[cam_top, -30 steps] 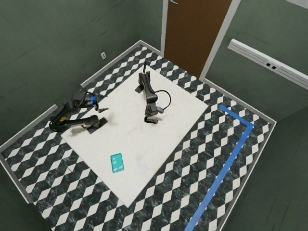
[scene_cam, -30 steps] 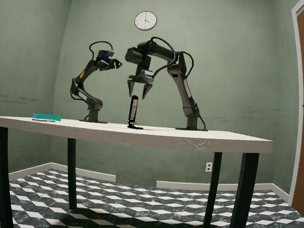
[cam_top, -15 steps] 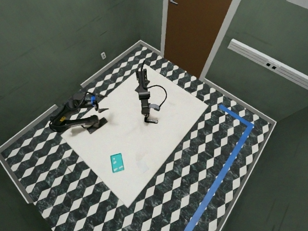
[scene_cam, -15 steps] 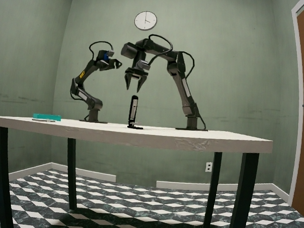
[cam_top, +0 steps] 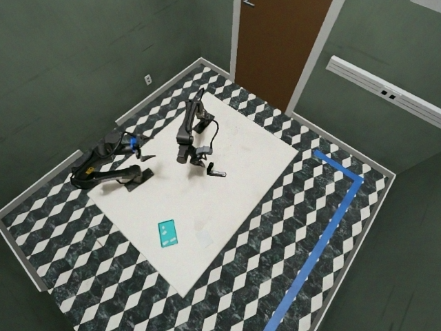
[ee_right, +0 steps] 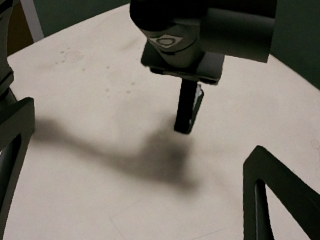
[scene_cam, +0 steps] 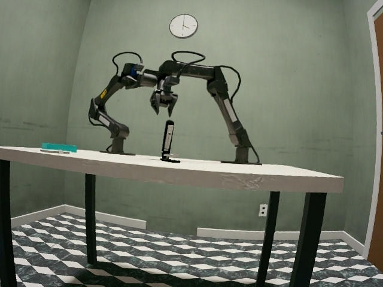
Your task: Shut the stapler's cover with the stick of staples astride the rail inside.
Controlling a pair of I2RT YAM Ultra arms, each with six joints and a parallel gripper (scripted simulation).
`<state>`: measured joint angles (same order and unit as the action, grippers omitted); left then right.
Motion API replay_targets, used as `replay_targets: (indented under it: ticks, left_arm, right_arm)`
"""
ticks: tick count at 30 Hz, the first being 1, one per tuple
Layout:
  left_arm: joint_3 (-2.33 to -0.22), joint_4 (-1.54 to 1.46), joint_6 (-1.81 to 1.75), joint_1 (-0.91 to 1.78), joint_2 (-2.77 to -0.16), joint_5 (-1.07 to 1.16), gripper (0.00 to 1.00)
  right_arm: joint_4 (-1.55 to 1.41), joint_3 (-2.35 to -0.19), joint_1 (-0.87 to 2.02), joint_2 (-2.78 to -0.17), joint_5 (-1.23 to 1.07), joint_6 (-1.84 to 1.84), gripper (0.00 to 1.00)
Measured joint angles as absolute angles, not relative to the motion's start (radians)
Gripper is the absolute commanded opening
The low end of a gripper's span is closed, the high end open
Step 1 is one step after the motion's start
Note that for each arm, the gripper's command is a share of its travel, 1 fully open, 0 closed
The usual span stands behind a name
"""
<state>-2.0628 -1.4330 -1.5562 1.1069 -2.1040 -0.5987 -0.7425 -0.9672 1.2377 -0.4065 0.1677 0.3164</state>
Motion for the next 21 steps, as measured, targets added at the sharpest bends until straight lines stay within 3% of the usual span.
replay_targets:
  ticks: [8, 21]
  left_arm:
    - [-1.998, -1.483, -1.693, 1.204, -2.156, -0.761, 0.5]
    - [-1.998, -1.505, -1.74, 1.21, -2.183, -0.792, 0.5]
  right_arm:
    - [-0.743, -0.967, 1.238, -0.406, 0.168, 0.316, 1.0]
    - [-0.743, -0.967, 1.238, -0.406, 0.168, 0.316, 1.0]
